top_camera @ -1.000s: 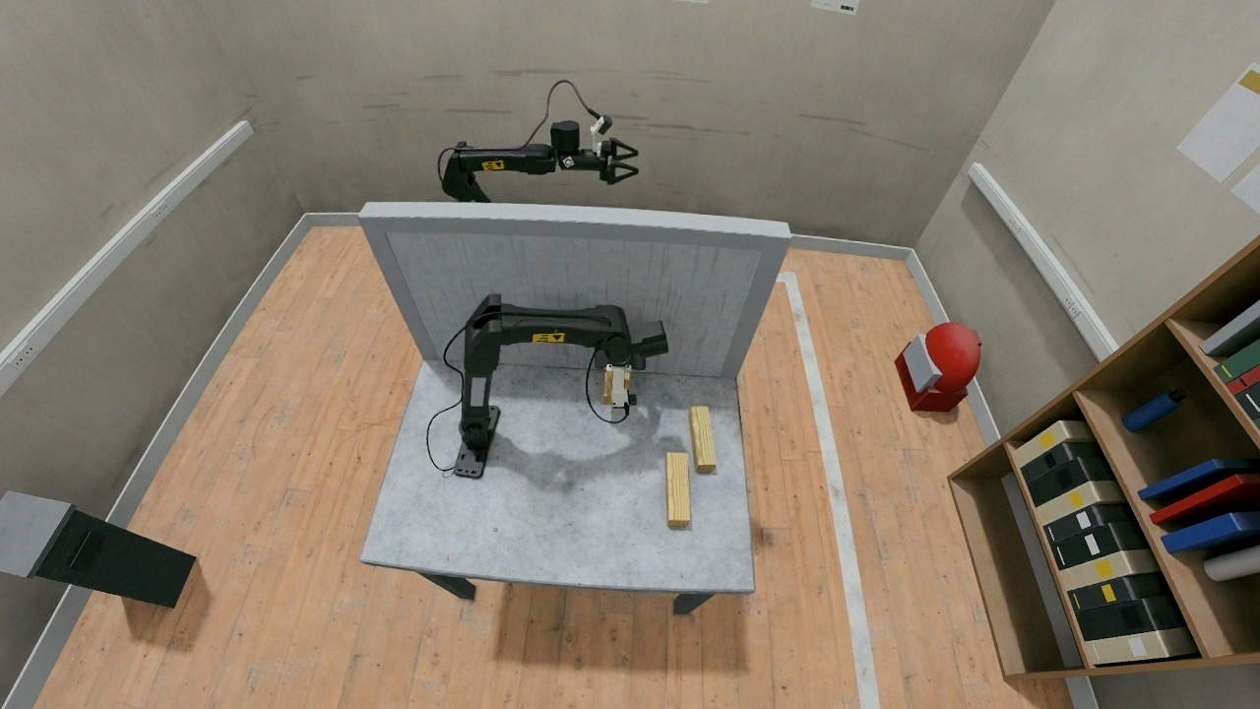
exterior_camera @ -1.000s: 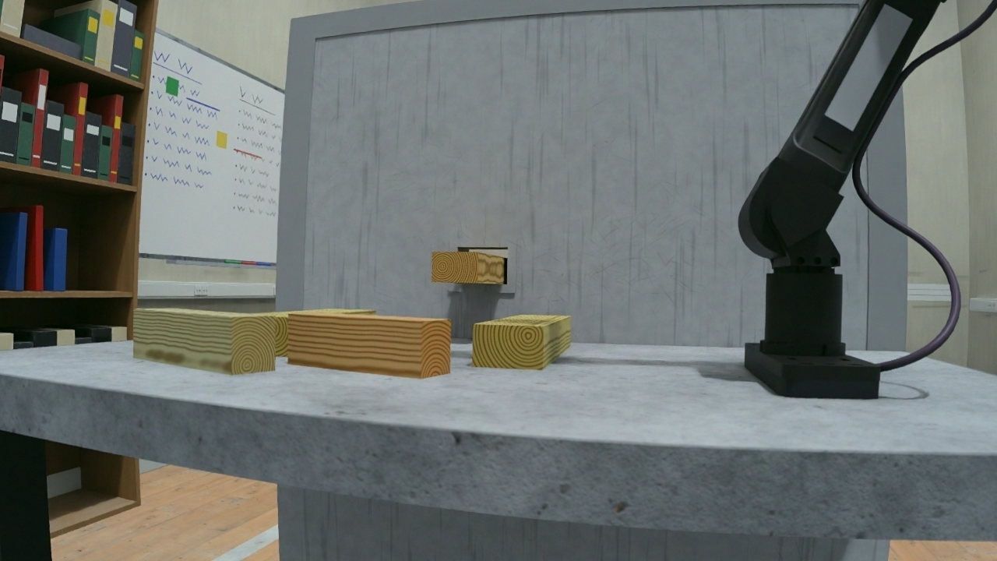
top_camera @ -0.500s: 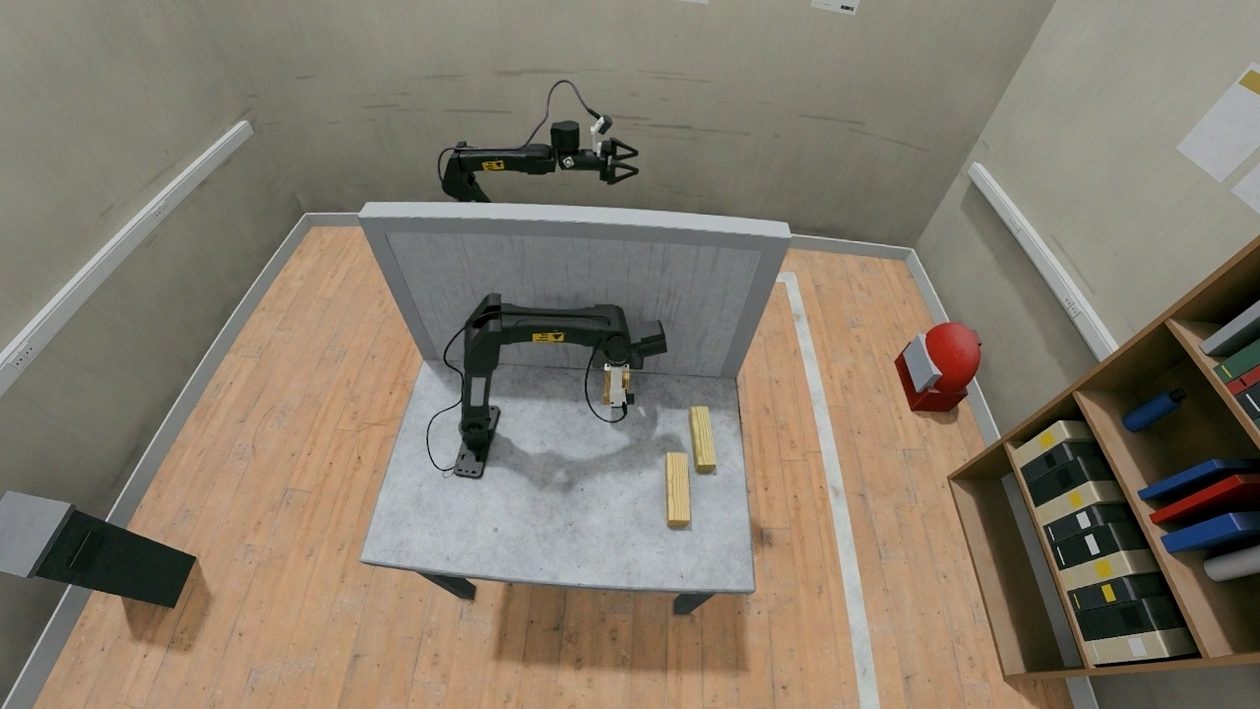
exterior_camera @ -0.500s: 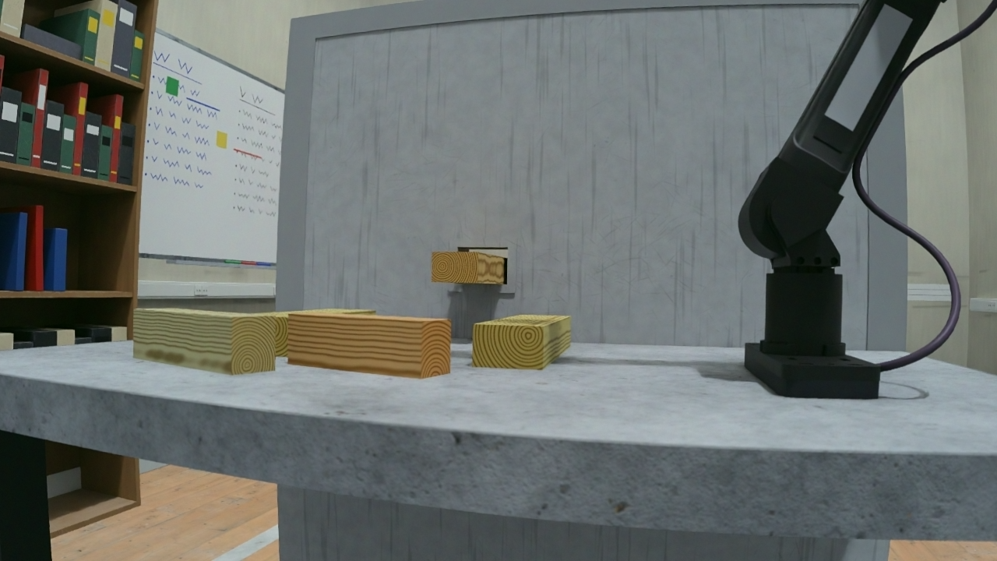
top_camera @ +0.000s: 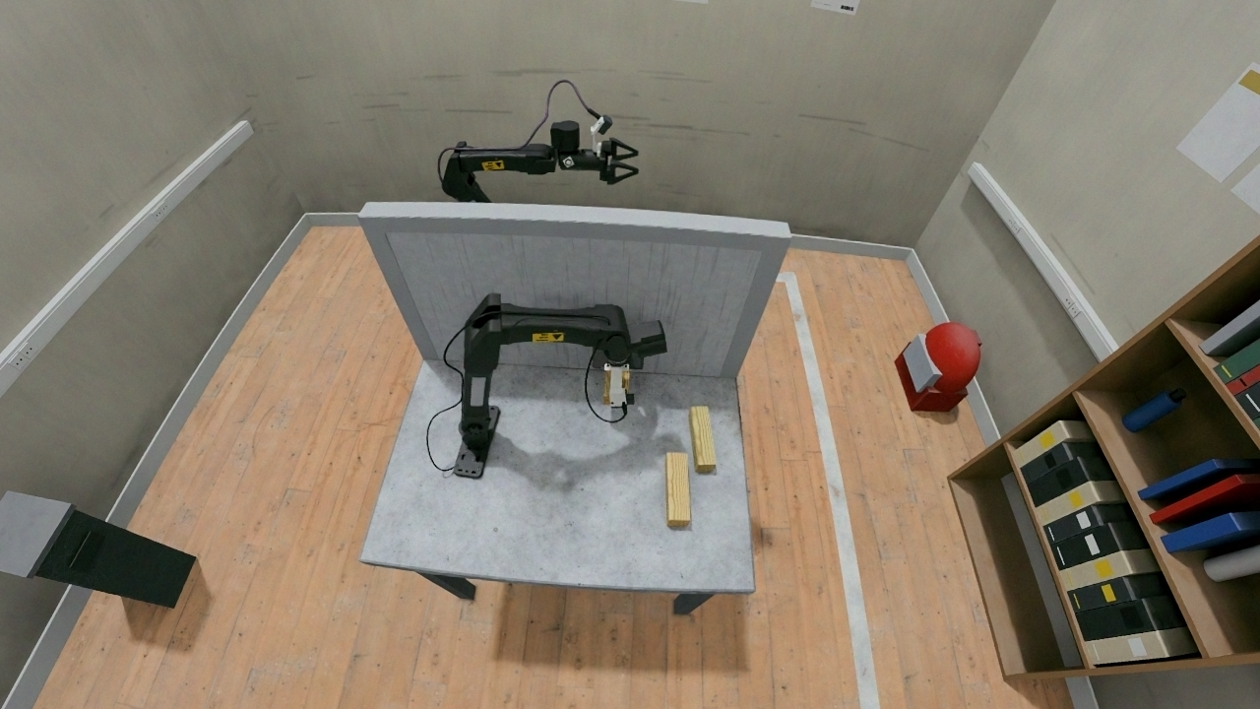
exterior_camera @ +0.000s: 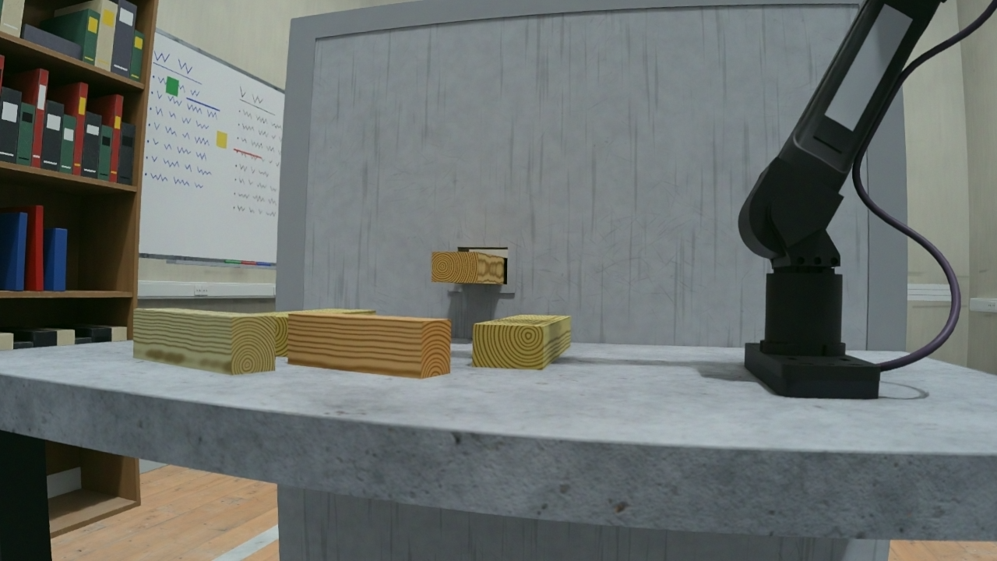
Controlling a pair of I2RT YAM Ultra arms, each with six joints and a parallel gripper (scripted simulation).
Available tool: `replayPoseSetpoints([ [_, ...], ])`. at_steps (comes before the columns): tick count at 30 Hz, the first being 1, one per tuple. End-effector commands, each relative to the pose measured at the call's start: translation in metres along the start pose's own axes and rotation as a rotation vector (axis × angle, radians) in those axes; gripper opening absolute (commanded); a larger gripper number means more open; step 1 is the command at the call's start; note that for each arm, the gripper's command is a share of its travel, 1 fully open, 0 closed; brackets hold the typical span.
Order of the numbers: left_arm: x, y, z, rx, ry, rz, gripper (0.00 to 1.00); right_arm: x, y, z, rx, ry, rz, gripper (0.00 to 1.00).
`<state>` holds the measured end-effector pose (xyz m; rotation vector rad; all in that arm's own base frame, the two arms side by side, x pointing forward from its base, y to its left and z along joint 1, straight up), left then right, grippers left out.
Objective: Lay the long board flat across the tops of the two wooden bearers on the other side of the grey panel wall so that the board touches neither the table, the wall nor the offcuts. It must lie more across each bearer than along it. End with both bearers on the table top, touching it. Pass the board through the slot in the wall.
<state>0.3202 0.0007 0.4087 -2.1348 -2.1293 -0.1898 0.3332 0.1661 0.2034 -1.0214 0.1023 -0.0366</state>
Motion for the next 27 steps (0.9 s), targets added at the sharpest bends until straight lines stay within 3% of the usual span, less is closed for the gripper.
replayPoseSetpoints([
  [1, 0.000, -0.010, -0.012, -0.033, 0.009, -0.002, 1.00, -0.002, -0.010, 0.004, 0.007, -0.010, -0.013, 0.75],
  [8, 0.000, -0.010, -0.012, -0.033, 0.009, -0.002, 1.00, -0.002, -0.010, 0.004, 0.007, -0.010, -0.013, 0.75],
  [9, 0.000, -0.010, -0.012, -0.033, 0.009, -0.002, 1.00, 0.001, 0.005, -0.024, -0.031, 0.046, 0.042, 0.75],
  [15, 0.000, -0.010, -0.012, -0.033, 0.009, -0.002, 1.00, 0.007, -0.017, -0.043, 0.079, -0.053, 0.056, 0.75],
  [21, 0.000, -0.010, -0.012, -0.033, 0.009, -0.002, 1.00, 0.007, -0.020, -0.079, 0.102, -0.001, 0.083, 0.75],
  [27, 0.000, -0.010, -0.012, -0.033, 0.009, -0.002, 1.00, 0.010, -0.027, -0.087, 0.115, 0.002, 0.061, 0.75],
])
Point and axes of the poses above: on each arm, the point where the finger pads meet when closed, its own y axis out along the fingers, its own x axis across the jaws, z = x × y, the point moved 6 cm from there along -y, back along the fingers, and after that the axes turned 10 degrees about y, right-handed, at the moved point
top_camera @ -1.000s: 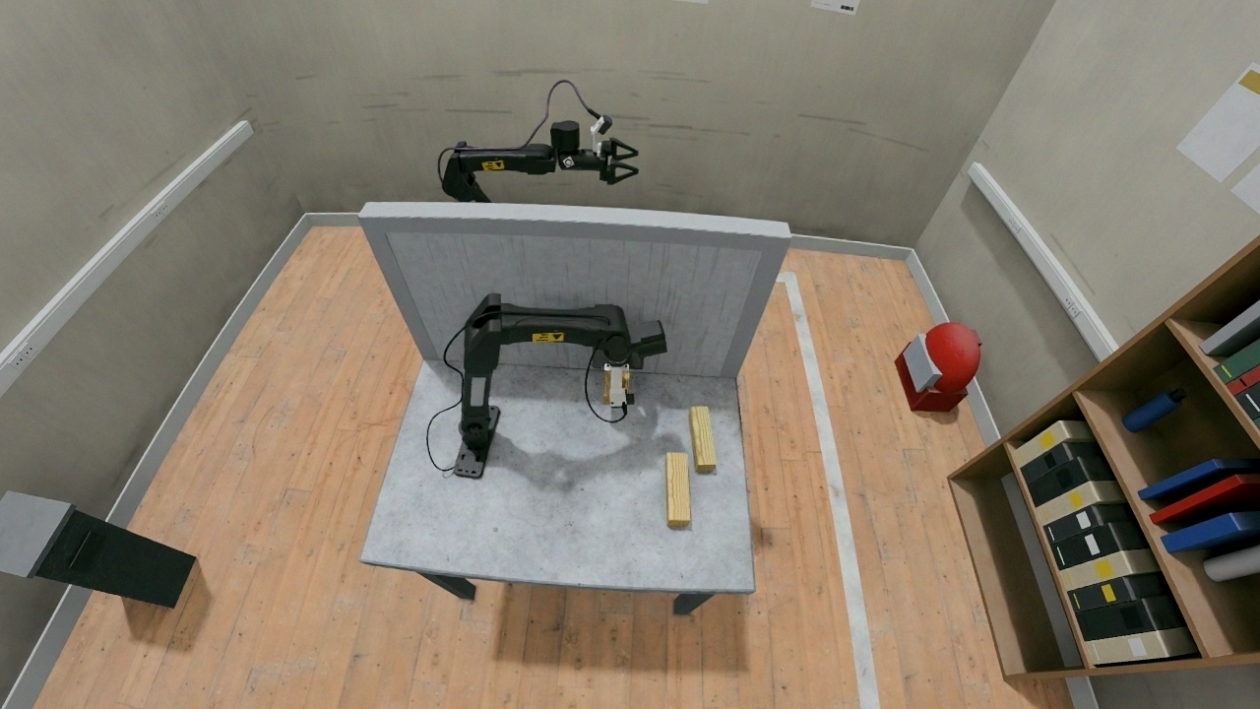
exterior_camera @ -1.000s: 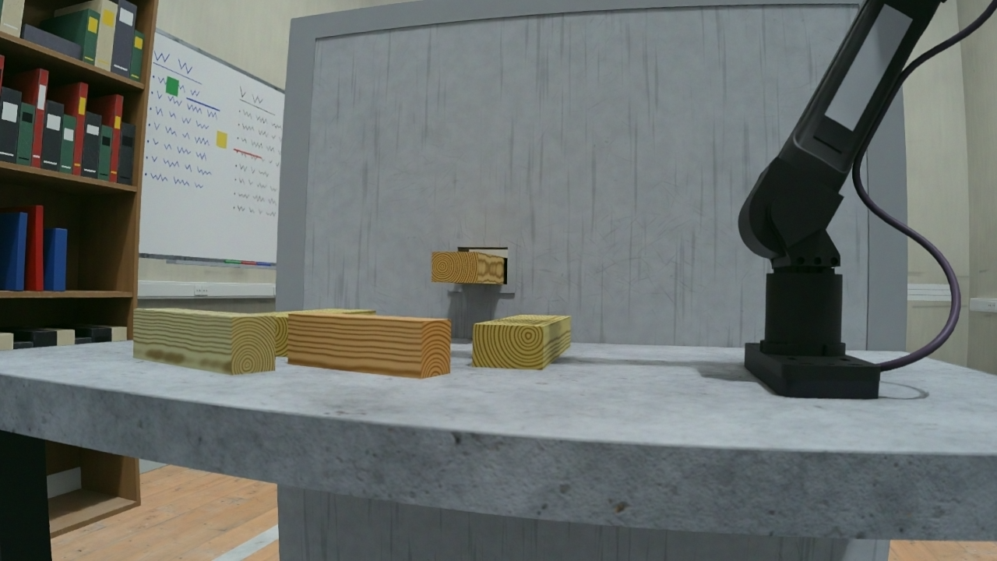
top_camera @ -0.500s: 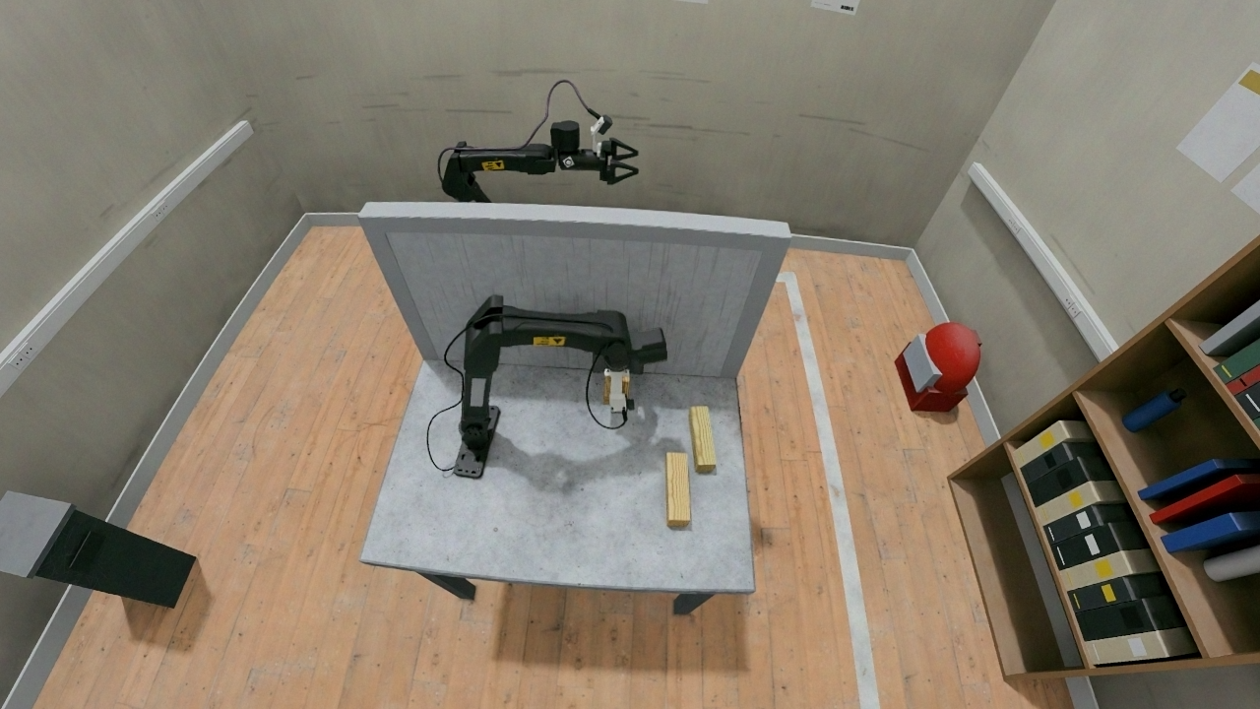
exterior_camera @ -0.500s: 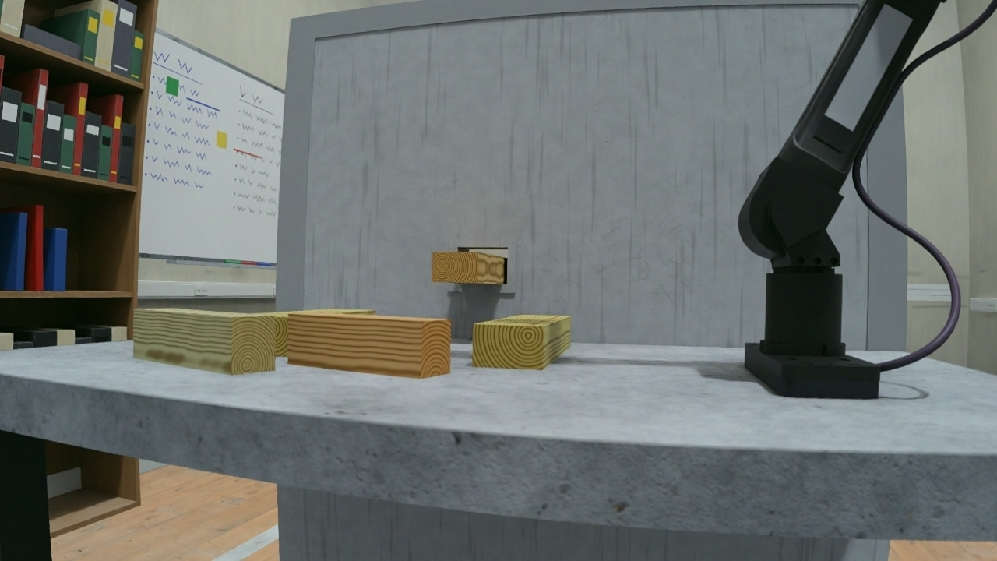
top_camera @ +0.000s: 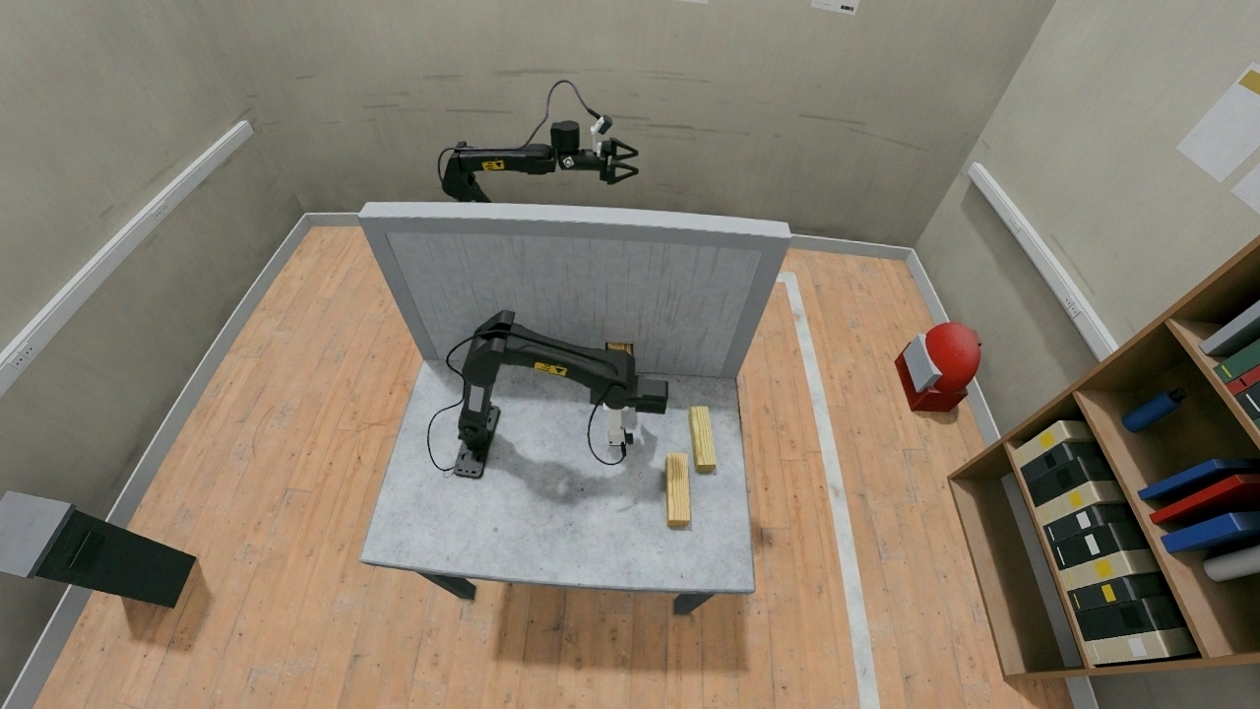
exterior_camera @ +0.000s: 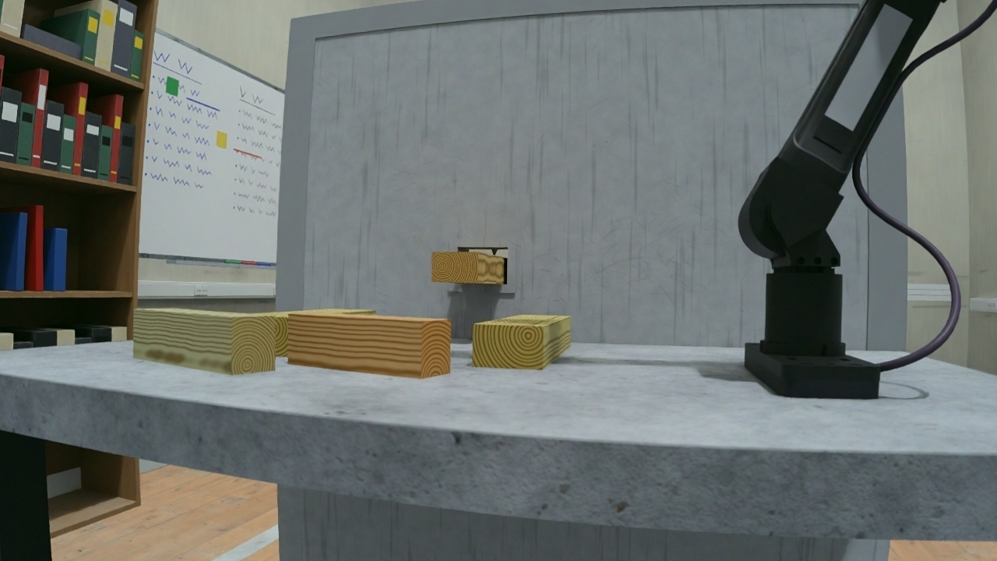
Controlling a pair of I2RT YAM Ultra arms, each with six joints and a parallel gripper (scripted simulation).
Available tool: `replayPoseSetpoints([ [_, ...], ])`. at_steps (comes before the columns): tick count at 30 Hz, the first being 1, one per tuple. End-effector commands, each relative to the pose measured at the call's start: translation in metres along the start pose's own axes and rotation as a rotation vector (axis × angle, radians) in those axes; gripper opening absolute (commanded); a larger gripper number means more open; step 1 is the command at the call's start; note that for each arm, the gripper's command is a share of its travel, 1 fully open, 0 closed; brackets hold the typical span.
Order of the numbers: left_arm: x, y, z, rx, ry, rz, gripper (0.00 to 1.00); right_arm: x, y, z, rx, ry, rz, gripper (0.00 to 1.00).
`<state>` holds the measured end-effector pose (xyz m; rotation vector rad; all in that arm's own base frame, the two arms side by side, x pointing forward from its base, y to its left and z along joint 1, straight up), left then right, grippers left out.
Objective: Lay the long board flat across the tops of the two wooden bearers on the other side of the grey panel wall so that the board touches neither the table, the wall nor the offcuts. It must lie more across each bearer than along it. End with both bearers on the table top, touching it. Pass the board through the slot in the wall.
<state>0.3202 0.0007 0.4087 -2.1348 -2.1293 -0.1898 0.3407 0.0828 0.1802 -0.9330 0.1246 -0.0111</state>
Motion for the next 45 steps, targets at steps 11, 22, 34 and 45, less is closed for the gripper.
replayPoseSetpoints([
  [11, 0.000, -0.010, -0.012, -0.033, 0.009, -0.002, 1.00, -0.003, 0.002, -0.008, 0.010, 0.011, 0.007, 0.75],
  [22, 0.000, -0.010, -0.012, -0.033, 0.009, -0.002, 1.00, 0.002, 0.020, -0.006, 0.025, 0.003, -0.011, 0.75],
  [34, 0.000, -0.010, -0.012, -0.033, 0.009, -0.002, 1.00, 0.002, 0.038, -0.008, 0.021, 0.008, -0.009, 0.75],
  [45, 0.000, -0.010, -0.012, -0.033, 0.009, -0.002, 1.00, 0.001, 0.041, 0.000, 0.027, -0.011, -0.023, 0.75],
])
Point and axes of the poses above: on each arm, the point where the finger pads meet when closed, its own y axis out along the fingers, its own x axis across the jaws, z = x × y, the point moved 6 cm from there along -y, back along the fingers, and after that the axes turned 10 degrees about y, right-handed, at the moved point
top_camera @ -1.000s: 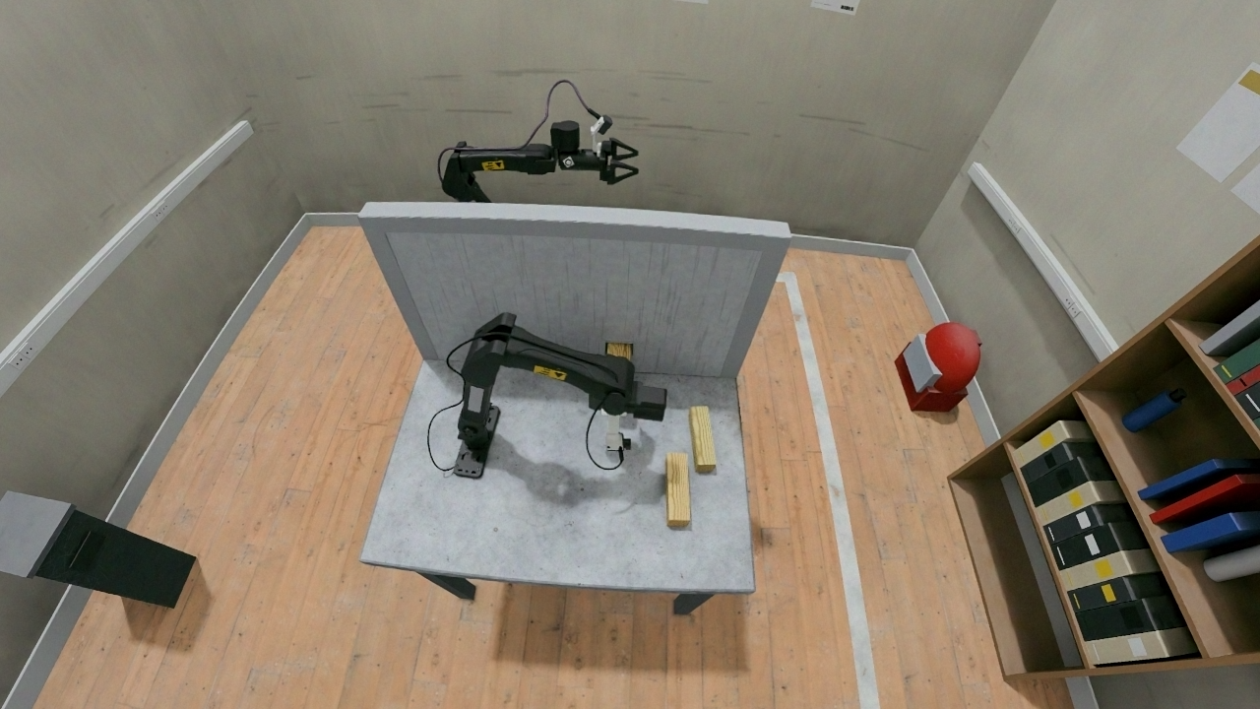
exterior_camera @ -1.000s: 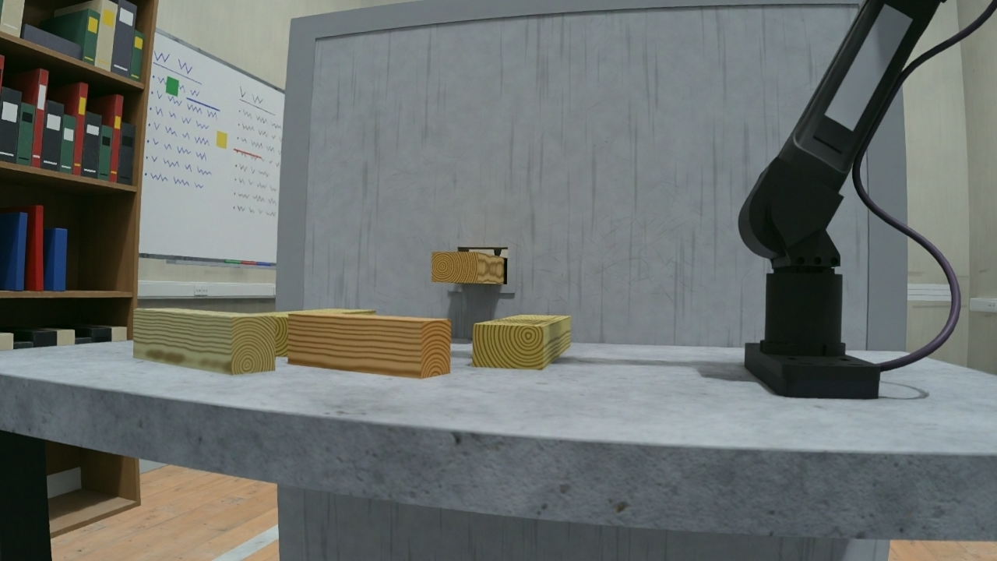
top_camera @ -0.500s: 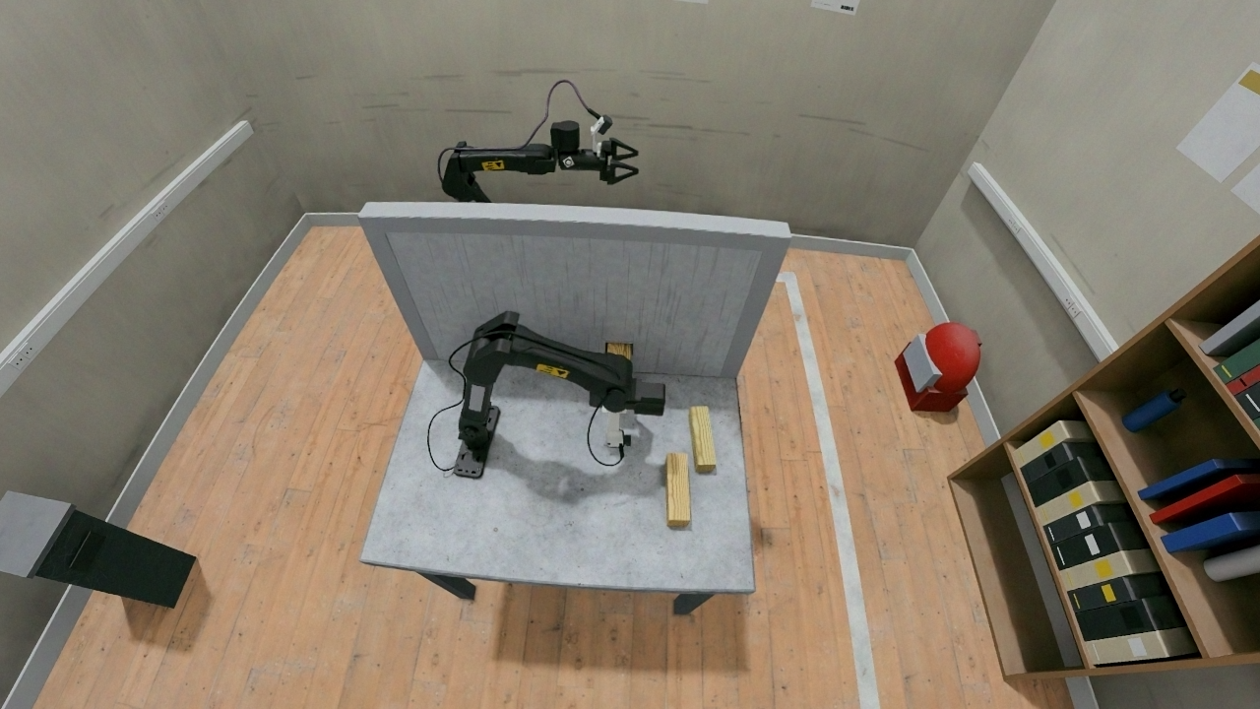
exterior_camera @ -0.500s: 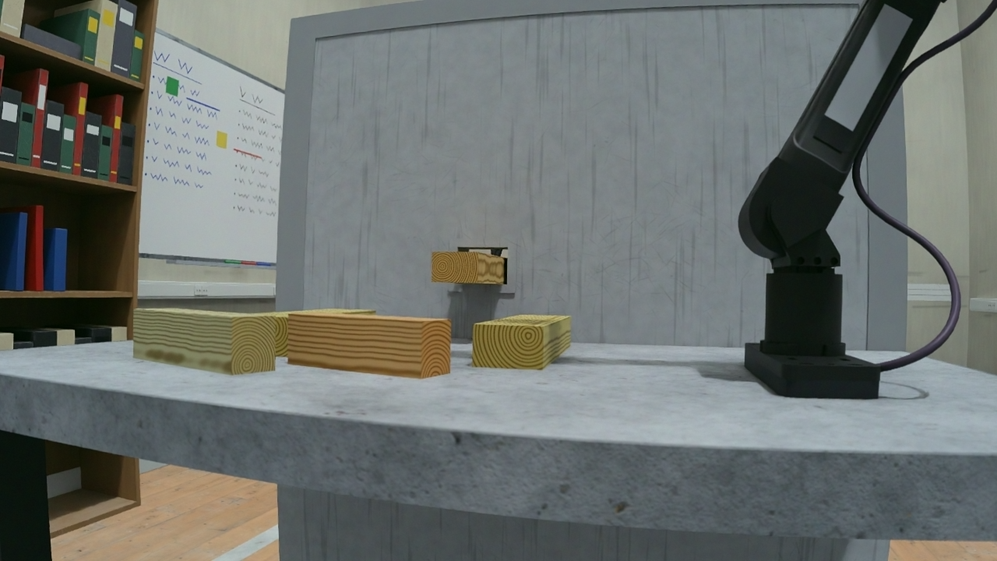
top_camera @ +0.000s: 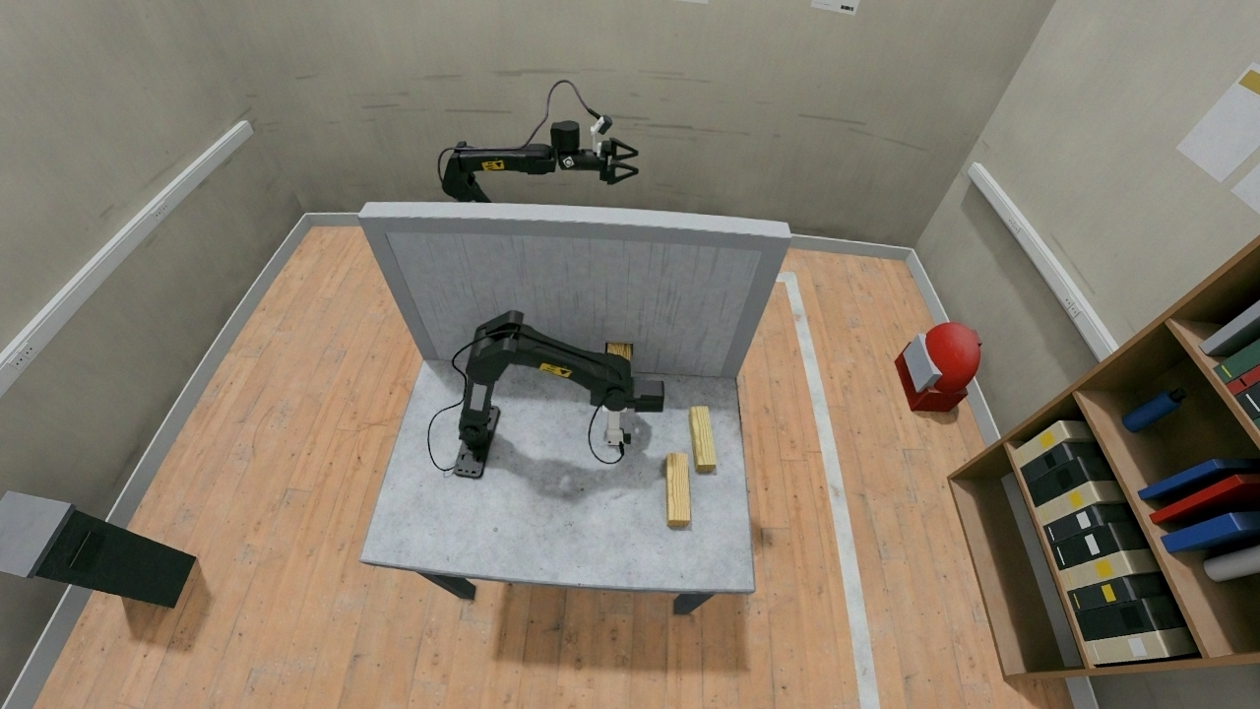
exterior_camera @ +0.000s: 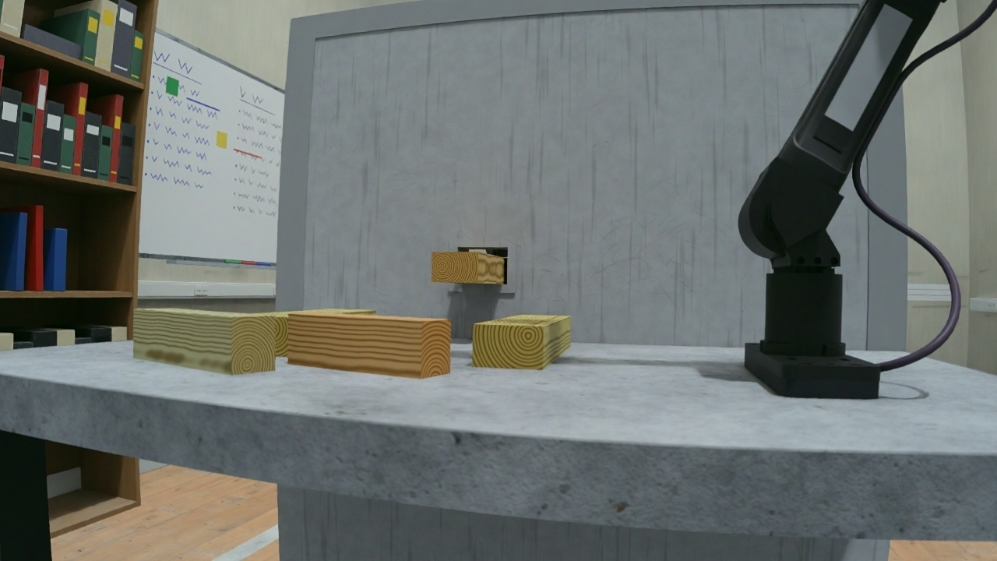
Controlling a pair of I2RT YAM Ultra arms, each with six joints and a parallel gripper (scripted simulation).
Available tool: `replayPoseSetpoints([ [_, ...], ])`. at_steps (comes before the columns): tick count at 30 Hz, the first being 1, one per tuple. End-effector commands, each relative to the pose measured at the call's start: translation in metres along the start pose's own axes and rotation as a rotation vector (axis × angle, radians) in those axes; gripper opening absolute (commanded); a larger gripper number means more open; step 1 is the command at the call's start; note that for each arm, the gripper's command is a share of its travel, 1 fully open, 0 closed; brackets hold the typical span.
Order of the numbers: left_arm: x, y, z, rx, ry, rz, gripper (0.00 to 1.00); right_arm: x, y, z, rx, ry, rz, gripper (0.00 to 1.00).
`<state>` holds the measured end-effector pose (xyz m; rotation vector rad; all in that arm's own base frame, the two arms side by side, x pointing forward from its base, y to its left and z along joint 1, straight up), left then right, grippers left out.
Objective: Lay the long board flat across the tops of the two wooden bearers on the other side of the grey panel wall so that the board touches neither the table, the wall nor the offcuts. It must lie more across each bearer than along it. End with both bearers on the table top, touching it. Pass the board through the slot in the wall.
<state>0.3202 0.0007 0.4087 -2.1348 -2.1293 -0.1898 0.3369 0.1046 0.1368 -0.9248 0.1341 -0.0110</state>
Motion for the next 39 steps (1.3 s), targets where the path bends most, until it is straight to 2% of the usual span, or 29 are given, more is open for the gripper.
replayPoseSetpoints([
  [1, 0.000, -0.010, -0.012, -0.033, 0.009, -0.002, 1.00, 0.002, -0.007, 0.008, 0.019, -0.019, -0.027, 0.75],
  [5, 0.000, -0.010, -0.012, -0.034, 0.009, -0.002, 1.00, 0.009, -0.009, 0.002, 0.008, -0.004, -0.020, 0.75],
  [8, 0.000, -0.010, -0.012, -0.034, 0.009, -0.002, 1.00, 0.007, -0.013, 0.009, 0.013, -0.033, -0.061, 0.75],
  [9, 0.000, -0.010, -0.012, -0.034, 0.009, -0.002, 1.00, 0.006, -0.012, 0.010, 0.012, -0.034, -0.050, 0.00],
  [24, 0.000, -0.010, -0.012, -0.034, 0.009, -0.002, 1.00, 0.005, -0.011, 0.009, 0.009, -0.028, -0.045, 0.00],
  [26, 0.000, -0.010, -0.012, -0.034, 0.009, -0.002, 1.00, 0.000, -0.001, 0.009, 0.000, -0.011, -0.034, 0.00],
  [29, 0.000, -0.010, -0.012, -0.034, 0.009, -0.002, 1.00, 0.003, -0.002, 0.022, 0.027, -0.027, -0.045, 0.00],
  [33, 0.000, -0.010, -0.012, -0.034, 0.009, -0.002, 1.00, -0.005, 0.008, 0.021, 0.023, -0.010, -0.018, 0.00],
  [39, 0.000, -0.010, -0.012, -0.034, 0.009, -0.002, 1.00, -0.001, 0.005, 0.033, 0.032, -0.026, -0.043, 0.00],
])
Point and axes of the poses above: on each arm, the point where the finger pads meet when closed, its own y axis out along the fingers, its own x axis across the jaws, z = x × y, the point moved 6 cm from there along -y, back along the fingers, and after that the axes turned 10 degrees about y, right-handed, at the moved point
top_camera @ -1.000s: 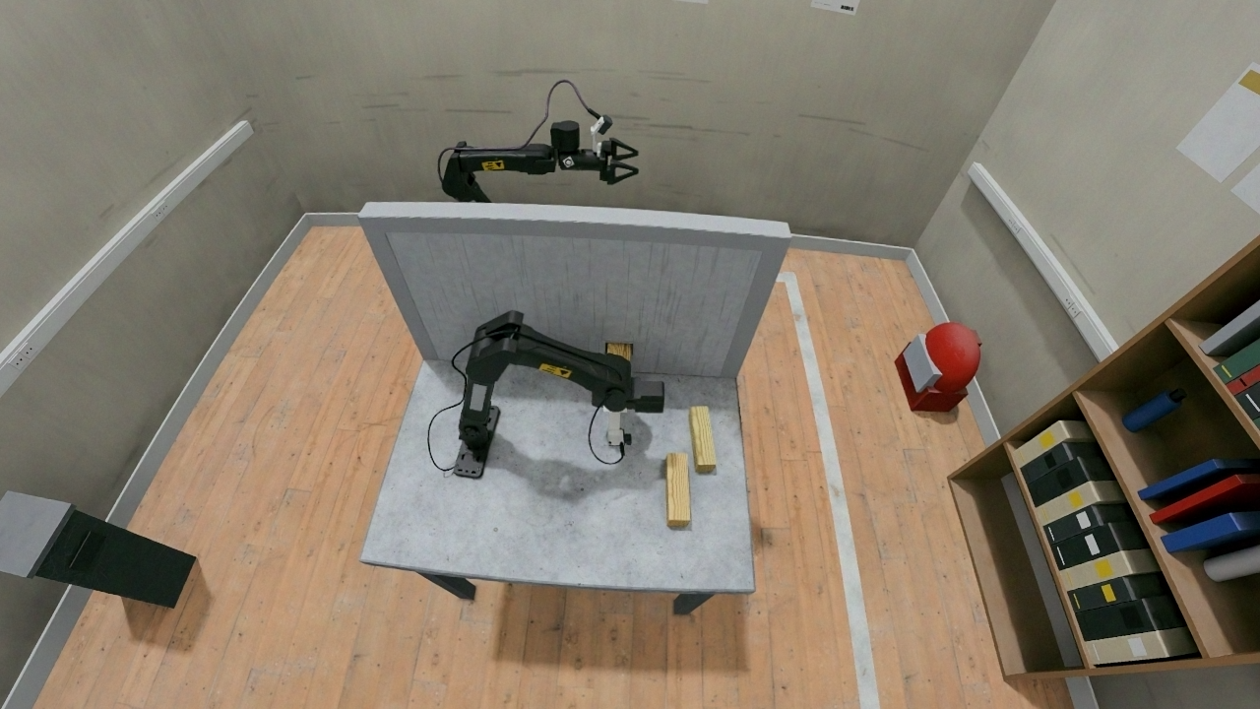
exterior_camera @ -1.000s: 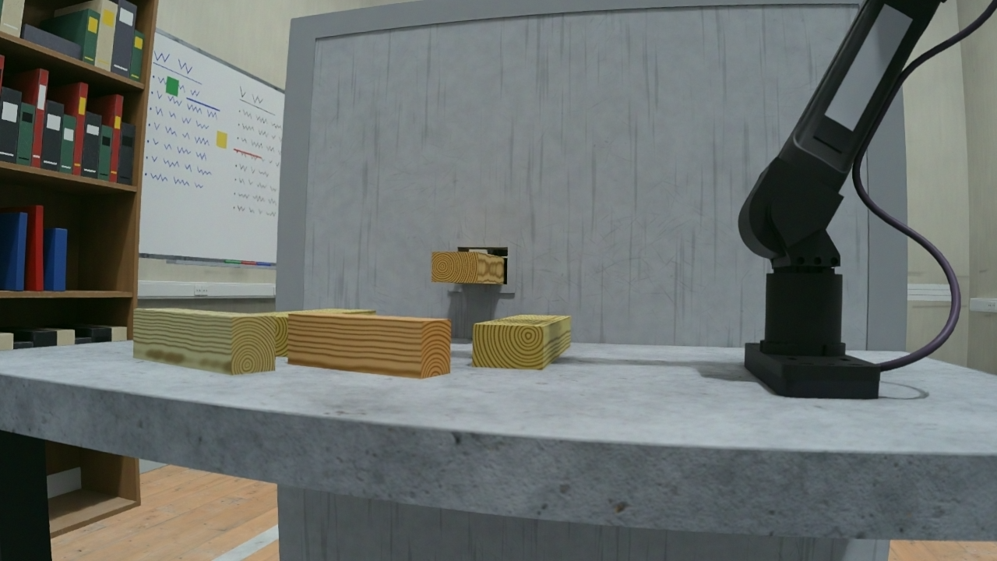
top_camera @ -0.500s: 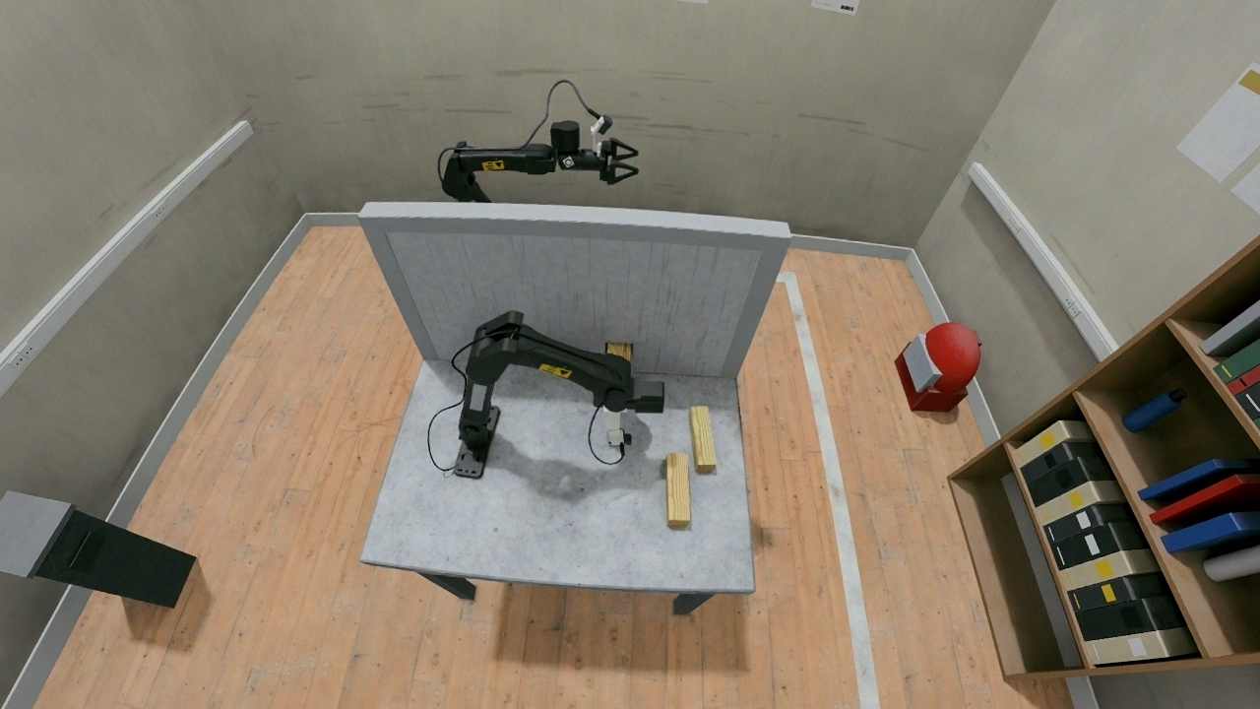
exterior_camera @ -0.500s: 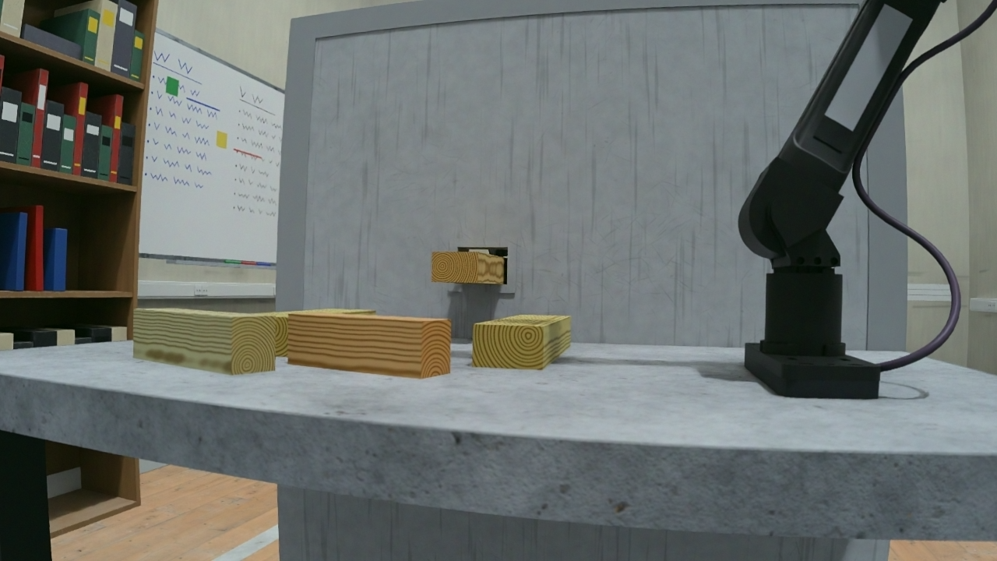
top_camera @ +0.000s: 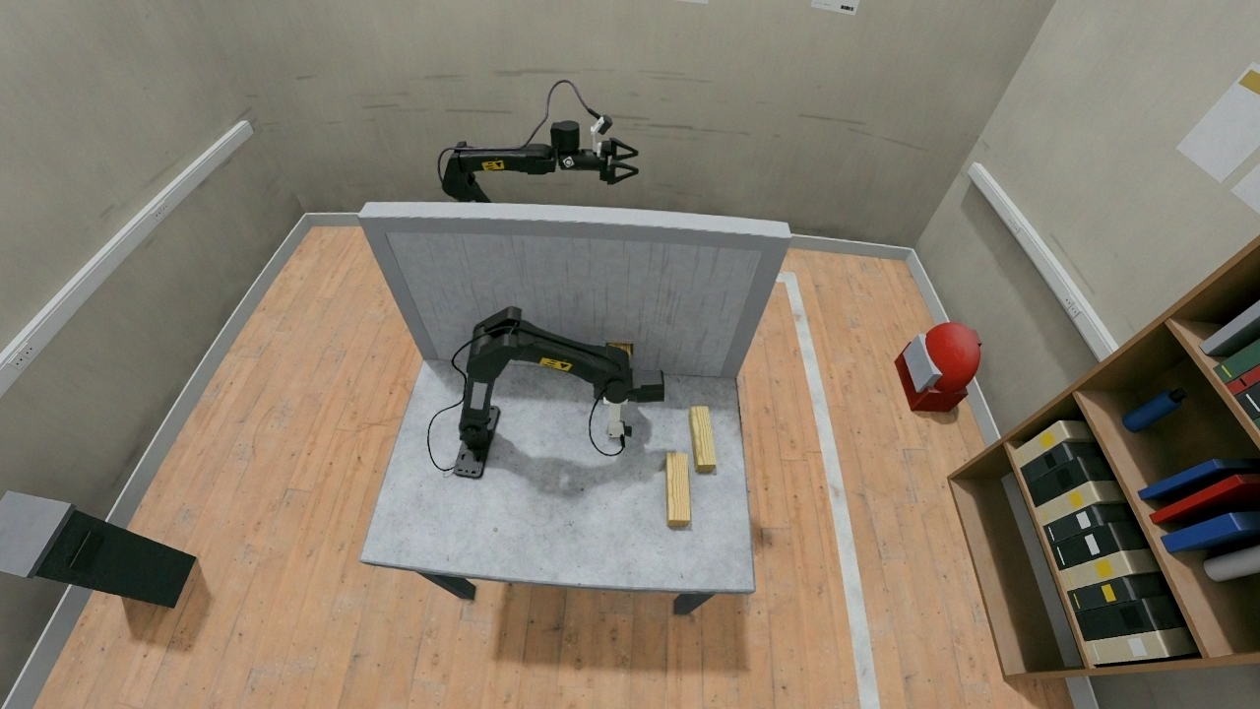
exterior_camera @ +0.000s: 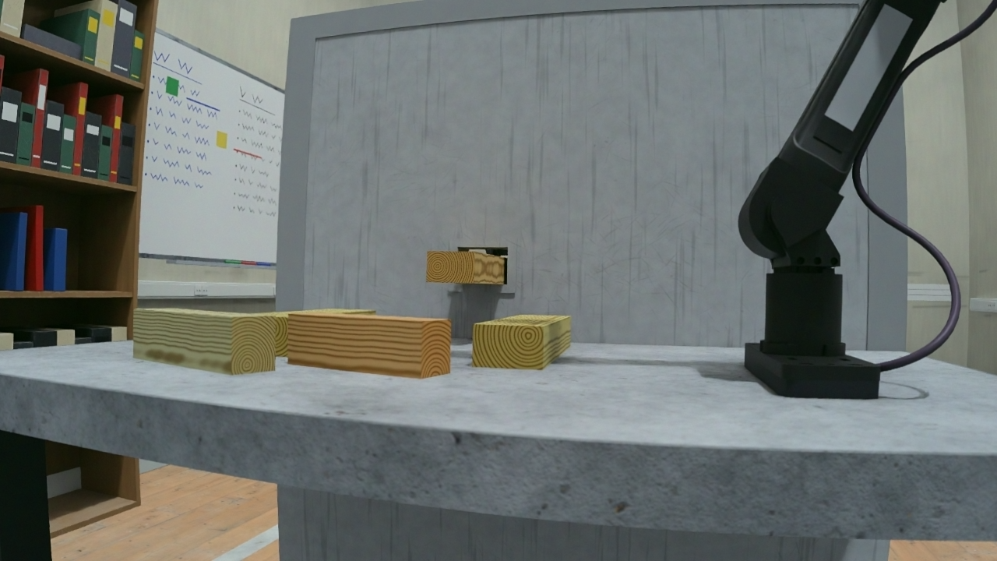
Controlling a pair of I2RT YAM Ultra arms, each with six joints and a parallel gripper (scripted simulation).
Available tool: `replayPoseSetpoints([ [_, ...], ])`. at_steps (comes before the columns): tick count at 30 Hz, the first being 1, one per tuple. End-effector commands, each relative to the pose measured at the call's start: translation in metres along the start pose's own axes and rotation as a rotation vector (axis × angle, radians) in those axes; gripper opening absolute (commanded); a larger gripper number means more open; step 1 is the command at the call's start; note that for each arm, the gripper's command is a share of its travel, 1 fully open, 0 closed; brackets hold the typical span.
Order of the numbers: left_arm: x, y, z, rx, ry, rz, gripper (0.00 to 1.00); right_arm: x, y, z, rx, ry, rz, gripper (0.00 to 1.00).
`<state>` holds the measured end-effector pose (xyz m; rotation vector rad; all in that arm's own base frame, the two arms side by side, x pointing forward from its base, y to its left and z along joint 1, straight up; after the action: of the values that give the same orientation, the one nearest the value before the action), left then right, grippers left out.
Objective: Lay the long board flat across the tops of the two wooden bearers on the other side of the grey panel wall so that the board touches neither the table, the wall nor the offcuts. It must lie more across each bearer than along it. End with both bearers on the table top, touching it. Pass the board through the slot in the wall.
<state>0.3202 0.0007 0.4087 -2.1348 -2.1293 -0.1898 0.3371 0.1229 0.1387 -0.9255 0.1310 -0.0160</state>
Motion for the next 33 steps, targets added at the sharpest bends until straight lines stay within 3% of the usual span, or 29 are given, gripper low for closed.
replayPoseSetpoints([
  [1, 0.000, -0.010, -0.012, -0.034, 0.009, -0.002, 1.00, -0.001, -0.002, 0.018, 0.031, -0.021, -0.031, 0.00],
  [33, 0.000, -0.010, -0.012, -0.034, 0.009, -0.002, 1.00, -0.001, 0.017, 0.070, 0.095, -0.040, -0.039, 0.00],
])
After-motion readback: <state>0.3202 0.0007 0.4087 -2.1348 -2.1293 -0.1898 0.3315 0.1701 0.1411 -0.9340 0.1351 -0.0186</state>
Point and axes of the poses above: on each arm, the point where the finger pads meet when closed, its own y axis out along the fingers, its own x axis across the jaws, z = x × y, the point moved 6 cm from there along -y, back along the fingers, and after that the axes turned 10 degrees about y, right-handed, at the moved point
